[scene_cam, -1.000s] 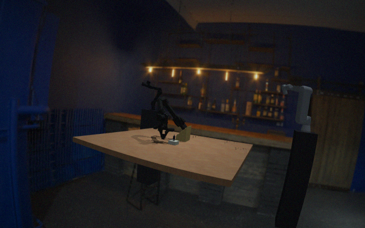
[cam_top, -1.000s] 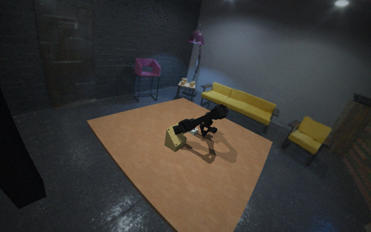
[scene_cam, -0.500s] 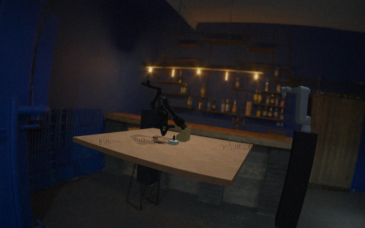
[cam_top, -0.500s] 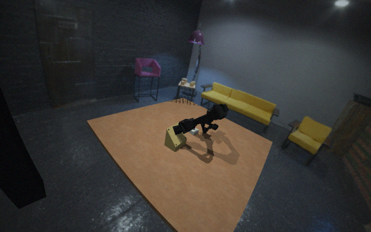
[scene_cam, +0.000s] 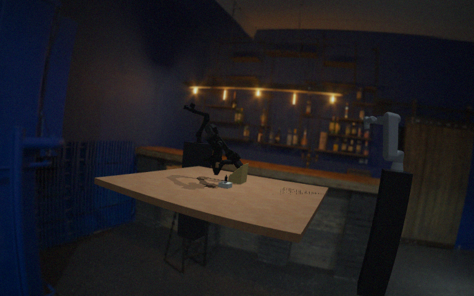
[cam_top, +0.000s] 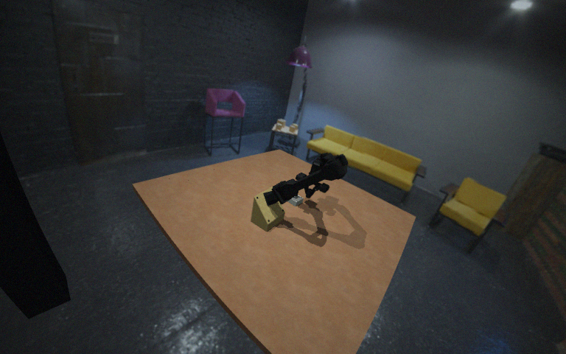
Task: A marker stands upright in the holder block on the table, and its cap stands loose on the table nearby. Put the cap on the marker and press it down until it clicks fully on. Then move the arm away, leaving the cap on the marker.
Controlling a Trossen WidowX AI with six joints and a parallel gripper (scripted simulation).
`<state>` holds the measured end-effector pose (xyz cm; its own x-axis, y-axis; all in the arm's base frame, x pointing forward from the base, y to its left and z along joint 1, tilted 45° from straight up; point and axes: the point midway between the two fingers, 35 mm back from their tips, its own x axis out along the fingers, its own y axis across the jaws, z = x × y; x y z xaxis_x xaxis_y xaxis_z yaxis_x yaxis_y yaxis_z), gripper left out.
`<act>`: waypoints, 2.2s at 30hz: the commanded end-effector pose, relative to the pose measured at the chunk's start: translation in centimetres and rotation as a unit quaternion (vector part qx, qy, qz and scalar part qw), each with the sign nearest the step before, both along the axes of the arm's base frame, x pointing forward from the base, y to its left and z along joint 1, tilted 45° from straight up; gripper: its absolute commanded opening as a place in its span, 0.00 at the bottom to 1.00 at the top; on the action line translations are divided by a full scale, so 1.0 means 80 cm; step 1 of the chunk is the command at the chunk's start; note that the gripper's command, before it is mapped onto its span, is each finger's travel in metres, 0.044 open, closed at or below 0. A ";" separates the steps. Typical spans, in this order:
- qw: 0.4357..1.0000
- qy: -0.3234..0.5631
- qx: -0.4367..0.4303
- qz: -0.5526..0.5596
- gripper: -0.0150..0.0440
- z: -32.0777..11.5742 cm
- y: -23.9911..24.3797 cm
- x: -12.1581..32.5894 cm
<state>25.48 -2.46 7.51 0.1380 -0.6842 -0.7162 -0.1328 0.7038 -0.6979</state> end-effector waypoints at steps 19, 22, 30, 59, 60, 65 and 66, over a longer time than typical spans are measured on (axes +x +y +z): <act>1.000 0.003 -0.002 -0.003 0.25 -0.036 0.082 -0.011; 1.000 0.002 -0.004 -0.003 0.25 -0.041 0.092 -0.014; 1.000 0.002 -0.005 -0.004 0.25 -0.046 0.089 -0.014; 1.000 0.001 -0.005 -0.003 0.25 -0.083 0.054 -0.006; 1.000 0.001 -0.005 -0.003 0.25 -0.084 0.053 -0.006; 1.000 0.001 -0.006 -0.004 0.25 -0.092 0.046 -0.005; 1.000 0.001 -0.006 -0.004 0.25 -0.093 0.045 -0.005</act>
<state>25.11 2.57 1.23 0.1596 -0.6803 -0.7154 -0.1414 0.7015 -0.6985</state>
